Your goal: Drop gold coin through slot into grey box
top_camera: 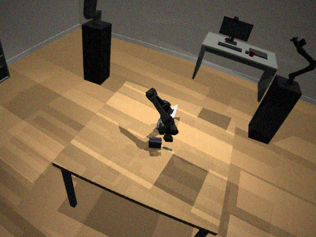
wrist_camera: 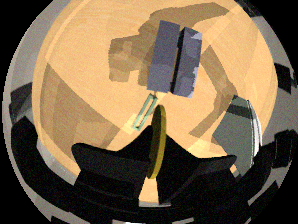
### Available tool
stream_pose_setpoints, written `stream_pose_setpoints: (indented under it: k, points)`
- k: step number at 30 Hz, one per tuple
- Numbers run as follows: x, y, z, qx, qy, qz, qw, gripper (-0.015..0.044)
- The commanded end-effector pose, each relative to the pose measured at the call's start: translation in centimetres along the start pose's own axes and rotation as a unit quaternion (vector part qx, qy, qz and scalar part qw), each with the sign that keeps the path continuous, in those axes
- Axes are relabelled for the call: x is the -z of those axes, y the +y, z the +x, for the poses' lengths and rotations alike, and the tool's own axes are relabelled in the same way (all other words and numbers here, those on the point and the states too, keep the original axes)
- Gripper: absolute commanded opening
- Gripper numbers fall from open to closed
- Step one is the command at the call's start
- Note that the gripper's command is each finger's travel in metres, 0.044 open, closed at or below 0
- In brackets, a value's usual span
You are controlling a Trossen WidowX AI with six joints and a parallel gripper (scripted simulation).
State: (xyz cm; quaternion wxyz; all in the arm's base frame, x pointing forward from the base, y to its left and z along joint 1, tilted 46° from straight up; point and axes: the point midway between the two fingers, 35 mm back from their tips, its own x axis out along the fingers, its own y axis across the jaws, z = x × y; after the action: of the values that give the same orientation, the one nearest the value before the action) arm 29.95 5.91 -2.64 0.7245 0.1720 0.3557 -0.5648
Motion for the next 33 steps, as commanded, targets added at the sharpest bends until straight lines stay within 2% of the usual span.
stream_pose_setpoints:
  k: [1, 33]
  points:
    - [-1.1, -0.2, 0.0, 0.001, -0.002, -0.004, 1.000, 0.0000]
    - [-8.2, -1.5, 0.0, 0.002, -0.006, -0.001, 1.000, 0.0000]
